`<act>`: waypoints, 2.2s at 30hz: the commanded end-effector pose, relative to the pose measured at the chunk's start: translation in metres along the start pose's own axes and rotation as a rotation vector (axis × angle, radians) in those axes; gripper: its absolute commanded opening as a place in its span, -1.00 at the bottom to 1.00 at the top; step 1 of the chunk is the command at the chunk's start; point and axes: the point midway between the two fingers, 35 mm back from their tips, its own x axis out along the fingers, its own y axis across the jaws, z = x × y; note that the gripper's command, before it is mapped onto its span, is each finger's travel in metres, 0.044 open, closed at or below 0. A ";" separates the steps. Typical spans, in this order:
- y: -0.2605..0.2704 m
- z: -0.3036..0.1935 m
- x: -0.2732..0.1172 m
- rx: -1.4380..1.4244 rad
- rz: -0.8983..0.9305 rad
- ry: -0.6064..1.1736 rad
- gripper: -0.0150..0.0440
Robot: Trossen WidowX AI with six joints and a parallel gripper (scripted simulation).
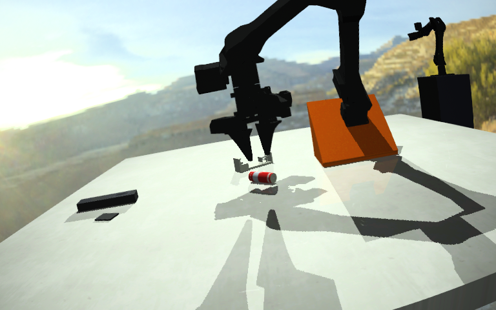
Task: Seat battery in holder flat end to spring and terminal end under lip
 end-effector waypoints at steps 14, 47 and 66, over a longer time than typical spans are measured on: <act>-0.001 0.001 0.016 -0.058 -0.011 0.003 0.30; -0.001 0.002 0.050 -0.058 -0.013 0.001 -0.19; 0.002 -0.008 -0.001 0.053 -0.009 0.007 -0.25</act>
